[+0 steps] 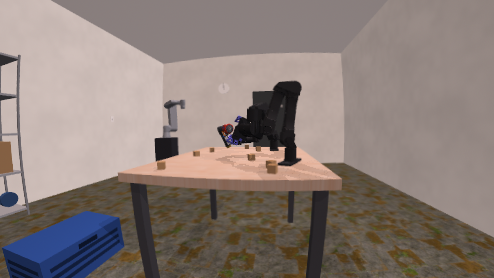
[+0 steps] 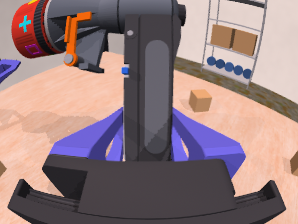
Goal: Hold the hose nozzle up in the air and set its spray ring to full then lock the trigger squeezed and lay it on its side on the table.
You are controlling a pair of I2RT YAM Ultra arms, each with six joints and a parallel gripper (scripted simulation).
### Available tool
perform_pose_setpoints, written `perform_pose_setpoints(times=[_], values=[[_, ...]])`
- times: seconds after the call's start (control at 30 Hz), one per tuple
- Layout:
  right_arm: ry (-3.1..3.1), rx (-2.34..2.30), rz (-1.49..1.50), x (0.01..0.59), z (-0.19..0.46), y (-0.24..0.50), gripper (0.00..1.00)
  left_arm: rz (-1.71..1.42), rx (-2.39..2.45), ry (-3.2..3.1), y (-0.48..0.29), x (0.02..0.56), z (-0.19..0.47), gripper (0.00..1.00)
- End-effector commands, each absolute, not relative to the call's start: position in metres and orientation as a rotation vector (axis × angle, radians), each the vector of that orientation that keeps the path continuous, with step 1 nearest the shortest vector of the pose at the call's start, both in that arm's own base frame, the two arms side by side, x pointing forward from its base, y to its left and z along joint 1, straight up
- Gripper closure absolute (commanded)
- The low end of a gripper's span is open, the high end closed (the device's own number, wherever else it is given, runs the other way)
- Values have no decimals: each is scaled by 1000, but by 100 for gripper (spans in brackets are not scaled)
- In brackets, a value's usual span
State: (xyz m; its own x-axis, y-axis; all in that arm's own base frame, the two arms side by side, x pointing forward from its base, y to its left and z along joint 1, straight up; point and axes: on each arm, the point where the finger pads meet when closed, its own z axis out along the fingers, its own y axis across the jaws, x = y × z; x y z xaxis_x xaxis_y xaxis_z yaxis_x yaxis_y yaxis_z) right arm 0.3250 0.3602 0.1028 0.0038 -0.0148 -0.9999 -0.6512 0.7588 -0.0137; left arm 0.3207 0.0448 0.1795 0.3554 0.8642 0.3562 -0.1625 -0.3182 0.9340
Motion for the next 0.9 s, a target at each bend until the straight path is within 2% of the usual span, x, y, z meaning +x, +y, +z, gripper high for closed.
perform_pose_setpoints(times=[0.0,0.87], values=[[1359,-483,612,327,155,367,65,1207,1532,618,45,319,192,13],[1359,-483,612,327,155,367,65,1155,1536,654,38,320,177,13]])
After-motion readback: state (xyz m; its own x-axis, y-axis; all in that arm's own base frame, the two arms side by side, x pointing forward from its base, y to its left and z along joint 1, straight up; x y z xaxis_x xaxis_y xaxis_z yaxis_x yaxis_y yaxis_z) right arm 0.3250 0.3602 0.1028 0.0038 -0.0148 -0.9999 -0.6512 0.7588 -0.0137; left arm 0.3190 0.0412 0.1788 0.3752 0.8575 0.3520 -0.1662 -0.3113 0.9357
